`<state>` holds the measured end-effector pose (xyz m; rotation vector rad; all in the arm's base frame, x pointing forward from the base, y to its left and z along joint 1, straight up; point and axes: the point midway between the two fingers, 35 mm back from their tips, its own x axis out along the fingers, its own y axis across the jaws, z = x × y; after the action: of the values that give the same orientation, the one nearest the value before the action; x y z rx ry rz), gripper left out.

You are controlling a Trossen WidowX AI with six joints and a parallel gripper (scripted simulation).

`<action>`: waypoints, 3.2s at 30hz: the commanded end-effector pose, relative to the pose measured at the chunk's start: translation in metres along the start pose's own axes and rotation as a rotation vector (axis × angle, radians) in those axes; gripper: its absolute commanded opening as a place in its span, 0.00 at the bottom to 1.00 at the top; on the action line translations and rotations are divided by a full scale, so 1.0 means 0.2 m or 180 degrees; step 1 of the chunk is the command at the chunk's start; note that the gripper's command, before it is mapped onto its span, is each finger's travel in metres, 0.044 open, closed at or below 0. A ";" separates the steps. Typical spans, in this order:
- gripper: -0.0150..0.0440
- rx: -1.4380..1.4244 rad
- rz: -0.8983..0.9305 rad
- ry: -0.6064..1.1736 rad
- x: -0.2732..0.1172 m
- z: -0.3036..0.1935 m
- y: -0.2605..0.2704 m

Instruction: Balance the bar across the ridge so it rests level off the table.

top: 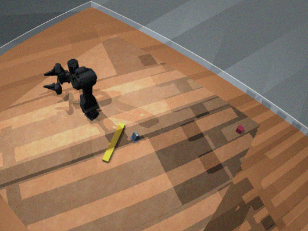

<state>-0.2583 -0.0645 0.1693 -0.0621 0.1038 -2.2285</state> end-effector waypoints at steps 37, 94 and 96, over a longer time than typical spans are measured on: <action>0.79 0.0960 -0.2421 0.0351 -0.67 -0.14 -0.65; 0.79 0.3160 -0.6058 -0.0660 -2.16 -0.26 -0.39; 0.79 0.3231 -0.6172 -0.0736 -2.20 -0.26 -0.35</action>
<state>-0.0677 0.3253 0.1215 0.2909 -1.8135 -3.6697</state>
